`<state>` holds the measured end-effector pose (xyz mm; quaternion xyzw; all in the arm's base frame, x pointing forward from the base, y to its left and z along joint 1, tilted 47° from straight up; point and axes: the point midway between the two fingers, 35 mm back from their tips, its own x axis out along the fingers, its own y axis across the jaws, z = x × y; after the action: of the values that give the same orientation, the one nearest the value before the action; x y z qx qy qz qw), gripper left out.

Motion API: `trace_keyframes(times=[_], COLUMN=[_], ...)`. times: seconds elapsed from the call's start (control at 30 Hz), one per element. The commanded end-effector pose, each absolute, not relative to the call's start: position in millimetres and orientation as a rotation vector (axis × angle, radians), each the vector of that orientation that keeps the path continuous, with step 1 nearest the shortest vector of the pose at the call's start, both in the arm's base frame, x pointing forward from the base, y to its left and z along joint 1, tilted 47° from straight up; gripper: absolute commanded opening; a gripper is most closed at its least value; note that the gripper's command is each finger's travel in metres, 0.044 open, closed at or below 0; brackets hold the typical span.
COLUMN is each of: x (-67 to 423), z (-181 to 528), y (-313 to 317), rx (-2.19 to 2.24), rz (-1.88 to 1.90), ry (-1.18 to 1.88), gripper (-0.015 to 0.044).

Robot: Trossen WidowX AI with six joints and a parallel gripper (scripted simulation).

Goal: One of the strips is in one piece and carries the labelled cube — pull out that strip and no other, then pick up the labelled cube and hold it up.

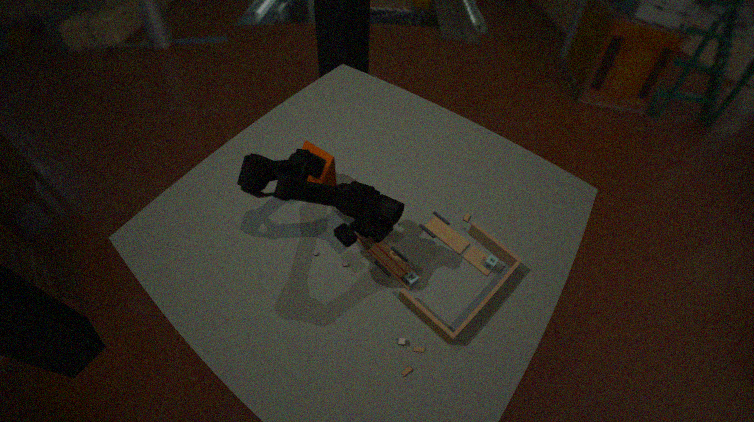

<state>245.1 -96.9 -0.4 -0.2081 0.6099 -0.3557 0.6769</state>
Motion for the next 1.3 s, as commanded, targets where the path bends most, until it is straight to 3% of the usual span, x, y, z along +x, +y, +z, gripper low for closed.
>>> trace_keyframes(times=[0.0, 1.27], x=[229.6, 210.8], z=[-6.3, -9.0], y=[-99.8, -96.7], rx=[-0.467, -0.468], rz=[-0.809, -0.809], ry=[1.404, 1.405], gripper=[0.0, 0.0])
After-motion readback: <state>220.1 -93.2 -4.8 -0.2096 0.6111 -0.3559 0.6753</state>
